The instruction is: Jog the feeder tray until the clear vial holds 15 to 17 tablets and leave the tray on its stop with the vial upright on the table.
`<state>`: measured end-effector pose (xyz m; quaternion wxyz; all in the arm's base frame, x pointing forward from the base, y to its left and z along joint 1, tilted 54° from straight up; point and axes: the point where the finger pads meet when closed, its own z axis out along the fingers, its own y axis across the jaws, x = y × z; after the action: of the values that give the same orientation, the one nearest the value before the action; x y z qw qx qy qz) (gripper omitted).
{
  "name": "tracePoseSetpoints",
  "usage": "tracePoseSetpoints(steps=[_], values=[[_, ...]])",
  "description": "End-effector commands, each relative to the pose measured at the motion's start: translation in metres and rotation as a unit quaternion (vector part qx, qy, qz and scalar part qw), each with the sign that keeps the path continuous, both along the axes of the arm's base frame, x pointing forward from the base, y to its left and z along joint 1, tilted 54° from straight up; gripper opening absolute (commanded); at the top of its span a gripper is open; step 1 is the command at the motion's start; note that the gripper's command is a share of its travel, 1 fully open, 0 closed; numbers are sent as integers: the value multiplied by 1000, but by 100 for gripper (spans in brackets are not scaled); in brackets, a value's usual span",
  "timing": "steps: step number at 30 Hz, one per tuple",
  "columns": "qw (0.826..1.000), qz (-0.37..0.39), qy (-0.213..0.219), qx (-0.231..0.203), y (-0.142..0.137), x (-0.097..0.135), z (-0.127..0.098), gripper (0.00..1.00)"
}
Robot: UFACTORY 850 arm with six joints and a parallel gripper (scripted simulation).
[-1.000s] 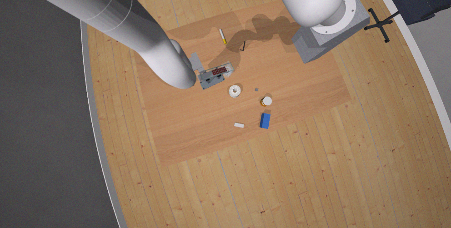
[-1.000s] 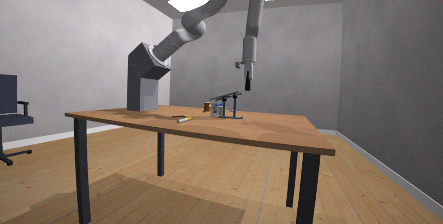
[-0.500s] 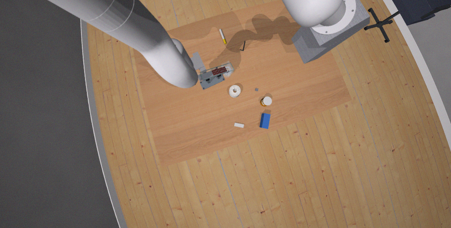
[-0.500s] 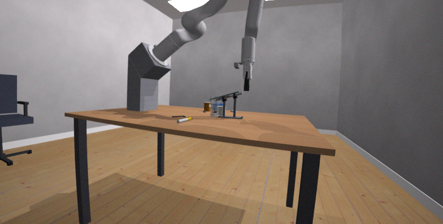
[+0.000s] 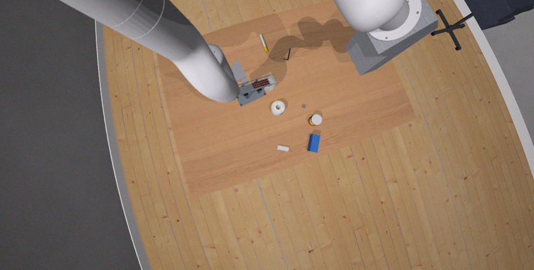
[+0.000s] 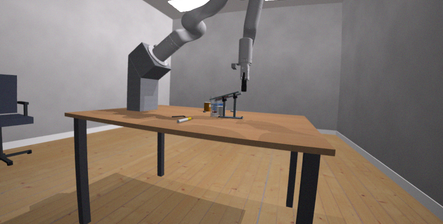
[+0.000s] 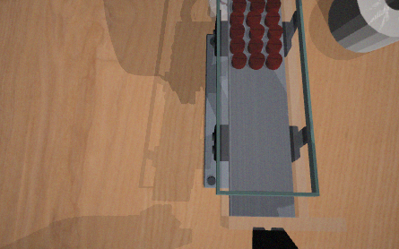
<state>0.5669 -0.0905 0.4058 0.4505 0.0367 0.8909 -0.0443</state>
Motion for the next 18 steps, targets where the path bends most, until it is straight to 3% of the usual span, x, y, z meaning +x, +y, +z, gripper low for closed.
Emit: tracePoseSetpoints(steps=[1,18], values=[[1000,0,1,0,0,-2,-4,0],[1000,0,1,0,0,-2,-6,0]])
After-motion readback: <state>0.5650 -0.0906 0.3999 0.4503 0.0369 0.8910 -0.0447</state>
